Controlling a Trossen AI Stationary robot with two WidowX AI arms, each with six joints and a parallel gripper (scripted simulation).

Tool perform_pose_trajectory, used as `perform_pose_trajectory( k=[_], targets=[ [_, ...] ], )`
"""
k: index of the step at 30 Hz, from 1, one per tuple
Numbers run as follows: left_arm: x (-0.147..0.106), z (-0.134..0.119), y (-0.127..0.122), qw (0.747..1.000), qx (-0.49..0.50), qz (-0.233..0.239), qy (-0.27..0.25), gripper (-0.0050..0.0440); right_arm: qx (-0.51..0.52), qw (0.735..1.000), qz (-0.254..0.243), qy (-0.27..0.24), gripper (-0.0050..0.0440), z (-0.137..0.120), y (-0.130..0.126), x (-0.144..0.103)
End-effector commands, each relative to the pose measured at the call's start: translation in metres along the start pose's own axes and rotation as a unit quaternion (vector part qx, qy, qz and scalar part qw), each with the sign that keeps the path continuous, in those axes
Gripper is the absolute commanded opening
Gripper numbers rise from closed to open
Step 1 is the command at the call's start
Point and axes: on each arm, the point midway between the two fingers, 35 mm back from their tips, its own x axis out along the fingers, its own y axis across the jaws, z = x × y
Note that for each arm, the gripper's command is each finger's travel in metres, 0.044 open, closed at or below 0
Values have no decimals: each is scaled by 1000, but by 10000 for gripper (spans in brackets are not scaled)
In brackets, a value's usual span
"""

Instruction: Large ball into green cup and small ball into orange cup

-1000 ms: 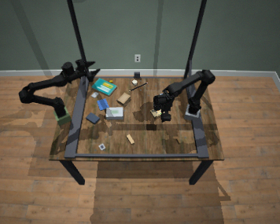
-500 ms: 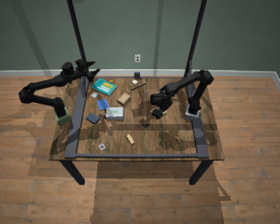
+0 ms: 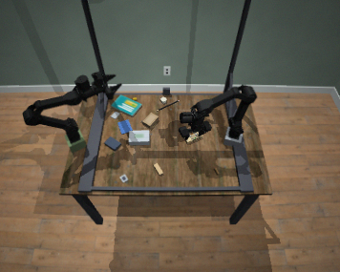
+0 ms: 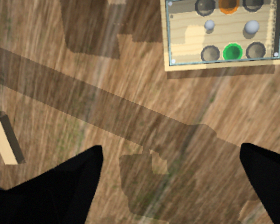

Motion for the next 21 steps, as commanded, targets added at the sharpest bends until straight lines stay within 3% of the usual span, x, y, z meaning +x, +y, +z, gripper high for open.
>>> perform_pose_trajectory(
  k=[1,8,14,21],
  targets=[
    [8,13,-5,995,103,-9,-7,400,0,1000,0,-8,400,7,0,-1],
    [20,30,-13,963,267,-20,-16,400,0,1000,0,-8,400,7,0,-1],
    [23,35,-15,949,313,-23,-19,400,0,1000,0,-8,400,7,0,-1],
    [36,53,-28,874,484,-34,-32,400,0,1000,0,-8,400,7,0,-1]
  ],
)
